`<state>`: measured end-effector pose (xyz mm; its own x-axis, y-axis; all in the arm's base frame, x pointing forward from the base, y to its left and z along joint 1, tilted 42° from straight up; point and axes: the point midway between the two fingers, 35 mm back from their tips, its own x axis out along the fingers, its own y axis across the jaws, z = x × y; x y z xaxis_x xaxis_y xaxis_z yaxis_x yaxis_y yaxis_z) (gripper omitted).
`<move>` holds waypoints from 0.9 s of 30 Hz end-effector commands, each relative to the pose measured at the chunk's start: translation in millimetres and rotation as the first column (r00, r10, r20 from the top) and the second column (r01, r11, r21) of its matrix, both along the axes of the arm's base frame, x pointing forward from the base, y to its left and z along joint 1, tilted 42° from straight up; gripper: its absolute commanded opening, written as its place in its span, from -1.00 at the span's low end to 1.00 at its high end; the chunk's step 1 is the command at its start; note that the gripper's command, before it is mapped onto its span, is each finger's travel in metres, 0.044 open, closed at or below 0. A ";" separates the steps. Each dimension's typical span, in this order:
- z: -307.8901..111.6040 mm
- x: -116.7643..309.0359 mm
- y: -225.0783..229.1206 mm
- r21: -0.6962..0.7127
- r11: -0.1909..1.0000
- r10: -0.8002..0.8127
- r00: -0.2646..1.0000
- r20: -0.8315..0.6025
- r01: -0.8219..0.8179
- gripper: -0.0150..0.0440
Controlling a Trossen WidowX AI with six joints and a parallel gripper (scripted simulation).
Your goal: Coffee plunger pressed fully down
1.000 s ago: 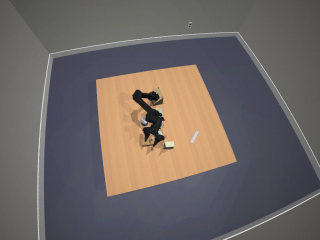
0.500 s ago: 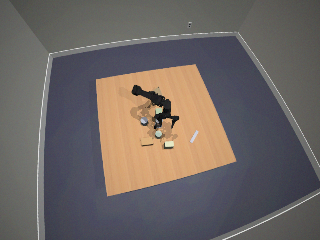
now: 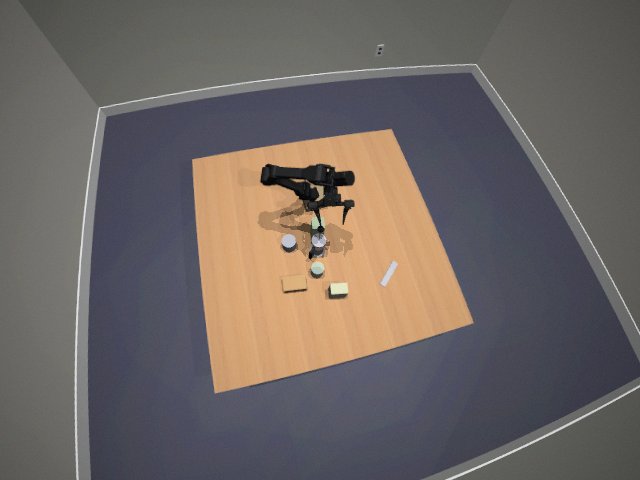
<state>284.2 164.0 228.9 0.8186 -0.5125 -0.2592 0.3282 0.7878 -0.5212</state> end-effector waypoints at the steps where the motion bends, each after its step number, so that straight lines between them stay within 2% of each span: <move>1: 15.1 -58.6 -16.2 -0.194 0.974 0.116 0.993 -0.033 -0.120 1.00; 12: -25.4 -56.4 -55.6 -0.140 0.988 0.063 0.996 -0.065 -0.072 1.00; 27: -33.7 -45.9 -61.9 -0.131 0.989 0.058 0.995 -0.078 -0.068 1.00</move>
<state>236.5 105.8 198.0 0.8335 -0.4942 -0.2469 0.2423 0.7287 -0.6405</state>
